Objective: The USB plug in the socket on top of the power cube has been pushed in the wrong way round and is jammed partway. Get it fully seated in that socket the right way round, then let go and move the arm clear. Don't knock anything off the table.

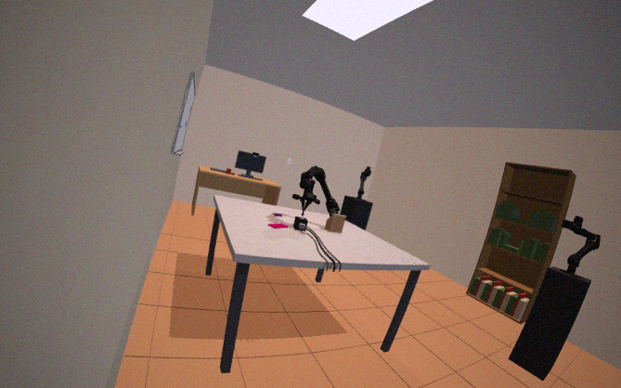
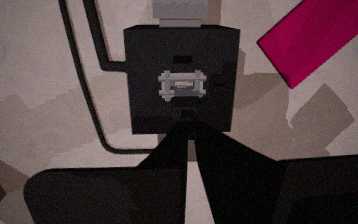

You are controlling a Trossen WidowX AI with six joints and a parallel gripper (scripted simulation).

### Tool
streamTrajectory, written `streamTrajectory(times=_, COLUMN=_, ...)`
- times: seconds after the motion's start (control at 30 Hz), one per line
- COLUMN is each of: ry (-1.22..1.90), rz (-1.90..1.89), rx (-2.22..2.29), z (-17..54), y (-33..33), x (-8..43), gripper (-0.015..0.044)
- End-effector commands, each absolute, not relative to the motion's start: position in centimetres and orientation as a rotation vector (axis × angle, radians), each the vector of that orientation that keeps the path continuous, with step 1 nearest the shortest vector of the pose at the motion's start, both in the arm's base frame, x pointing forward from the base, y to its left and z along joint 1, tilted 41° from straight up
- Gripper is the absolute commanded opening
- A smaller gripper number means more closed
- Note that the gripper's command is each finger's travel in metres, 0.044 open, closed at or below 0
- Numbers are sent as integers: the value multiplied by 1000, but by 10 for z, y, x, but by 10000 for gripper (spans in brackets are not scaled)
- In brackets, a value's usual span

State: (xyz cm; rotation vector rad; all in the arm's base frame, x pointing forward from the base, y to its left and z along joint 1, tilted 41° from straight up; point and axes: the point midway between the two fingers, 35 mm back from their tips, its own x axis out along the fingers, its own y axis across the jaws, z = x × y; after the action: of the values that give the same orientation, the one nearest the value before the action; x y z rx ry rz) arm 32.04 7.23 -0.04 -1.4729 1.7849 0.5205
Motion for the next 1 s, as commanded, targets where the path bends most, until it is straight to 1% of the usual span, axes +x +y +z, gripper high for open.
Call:
streamTrajectory(times=0.0, ry=1781, rz=518, rx=-1465, z=3, y=76, x=321, gripper=0)
streamTrajectory(times=0.47, ry=1783, rz=505, rx=-1459, z=6, y=79, x=321, gripper=0)
streamTrajectory(times=0.97, ry=1766, rz=166, rx=-1207, z=5, y=77, x=321, gripper=0)
